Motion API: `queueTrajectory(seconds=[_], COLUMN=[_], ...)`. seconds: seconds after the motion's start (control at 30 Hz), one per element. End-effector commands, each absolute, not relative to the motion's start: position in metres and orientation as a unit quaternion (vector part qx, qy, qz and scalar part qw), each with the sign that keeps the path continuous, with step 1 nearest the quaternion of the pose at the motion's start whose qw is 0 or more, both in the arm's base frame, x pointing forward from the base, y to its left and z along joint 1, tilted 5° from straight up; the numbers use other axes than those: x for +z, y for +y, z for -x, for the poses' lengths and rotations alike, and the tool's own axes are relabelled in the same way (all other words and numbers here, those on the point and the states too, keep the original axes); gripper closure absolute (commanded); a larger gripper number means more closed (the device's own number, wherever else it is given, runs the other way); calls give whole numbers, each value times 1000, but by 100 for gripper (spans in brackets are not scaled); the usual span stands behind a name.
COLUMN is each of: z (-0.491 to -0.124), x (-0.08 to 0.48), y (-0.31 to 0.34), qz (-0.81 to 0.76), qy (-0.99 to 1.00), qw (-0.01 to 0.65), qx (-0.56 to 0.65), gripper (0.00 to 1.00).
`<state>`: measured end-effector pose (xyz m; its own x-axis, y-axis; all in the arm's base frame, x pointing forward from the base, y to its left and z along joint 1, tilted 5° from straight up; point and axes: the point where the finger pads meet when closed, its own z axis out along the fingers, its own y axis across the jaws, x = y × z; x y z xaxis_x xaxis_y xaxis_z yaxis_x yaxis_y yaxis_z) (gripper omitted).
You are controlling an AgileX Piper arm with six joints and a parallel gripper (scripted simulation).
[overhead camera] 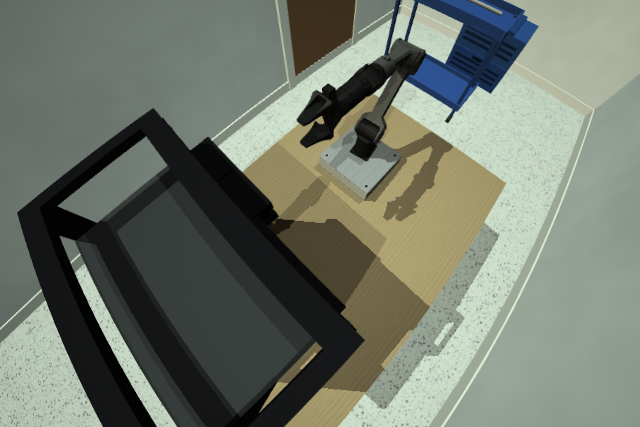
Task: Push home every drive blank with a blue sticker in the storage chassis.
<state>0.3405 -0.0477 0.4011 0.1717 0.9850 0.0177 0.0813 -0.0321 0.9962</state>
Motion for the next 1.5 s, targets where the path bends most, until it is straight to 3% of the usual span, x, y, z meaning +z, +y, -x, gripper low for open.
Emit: queueTrajectory(seconds=[0.0,1.47], z=[-342,-364], x=[400,396], y=[-48,-76], qz=[-568,-572], qy=[470,462], qw=[513,521], qx=[439,433], gripper=[0,0])
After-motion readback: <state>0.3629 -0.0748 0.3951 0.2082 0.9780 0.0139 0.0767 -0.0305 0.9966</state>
